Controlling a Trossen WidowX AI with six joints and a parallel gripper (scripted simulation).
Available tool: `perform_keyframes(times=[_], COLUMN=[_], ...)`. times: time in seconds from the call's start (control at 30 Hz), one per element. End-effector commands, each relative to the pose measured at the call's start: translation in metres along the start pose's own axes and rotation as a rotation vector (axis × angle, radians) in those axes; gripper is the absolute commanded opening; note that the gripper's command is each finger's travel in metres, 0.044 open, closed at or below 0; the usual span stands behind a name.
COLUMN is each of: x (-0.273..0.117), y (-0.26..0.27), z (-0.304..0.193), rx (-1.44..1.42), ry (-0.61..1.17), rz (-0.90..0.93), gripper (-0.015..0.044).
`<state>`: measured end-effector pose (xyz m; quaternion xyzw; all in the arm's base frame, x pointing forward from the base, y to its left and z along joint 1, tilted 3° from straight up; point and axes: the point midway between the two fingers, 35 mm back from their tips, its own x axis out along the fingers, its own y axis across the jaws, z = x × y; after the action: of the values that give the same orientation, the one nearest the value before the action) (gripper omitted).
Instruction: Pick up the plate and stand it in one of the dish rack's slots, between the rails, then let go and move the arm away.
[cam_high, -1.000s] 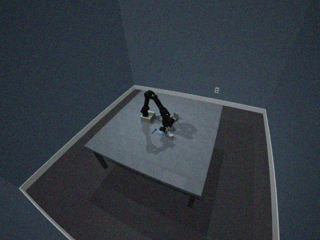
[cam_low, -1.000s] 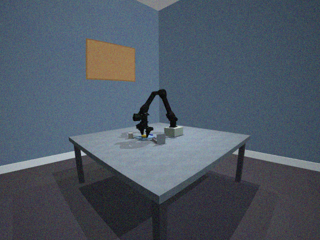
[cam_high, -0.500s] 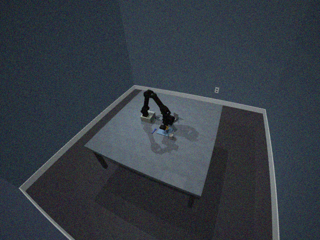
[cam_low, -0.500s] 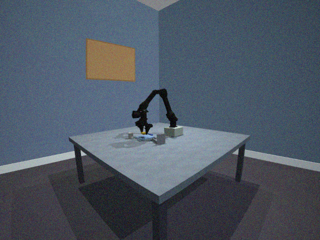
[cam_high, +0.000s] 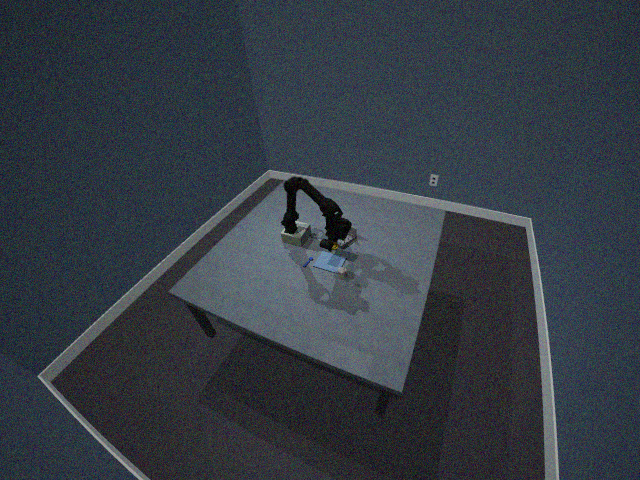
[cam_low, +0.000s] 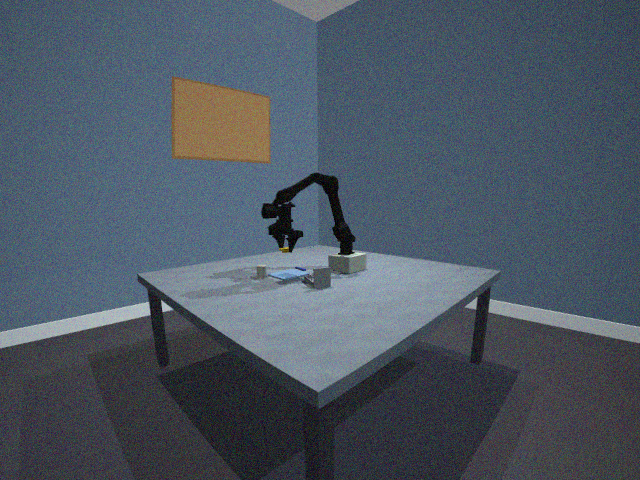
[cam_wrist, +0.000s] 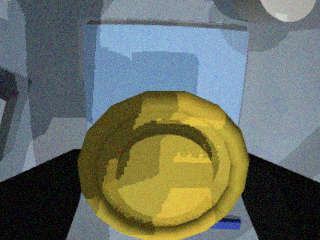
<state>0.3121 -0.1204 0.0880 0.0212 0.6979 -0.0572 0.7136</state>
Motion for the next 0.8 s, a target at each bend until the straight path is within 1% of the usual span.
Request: perform_keyframes(times=[0.0, 0.33, 0.47, 0.77], x=[-0.018, -0.06, -0.066, -0.065], y=[-0.001, 0.0, 0.002, 0.076], z=[0.001, 0.0, 0.0, -0.023], rx=[0.004, 0.004, 0.01, 0.28], ry=[-0.007, -0.007, -0.007, -0.004], rz=[-0.004, -0.004, -0.003, 0.014], gripper=[0.0, 0.0, 0.0, 0.0])
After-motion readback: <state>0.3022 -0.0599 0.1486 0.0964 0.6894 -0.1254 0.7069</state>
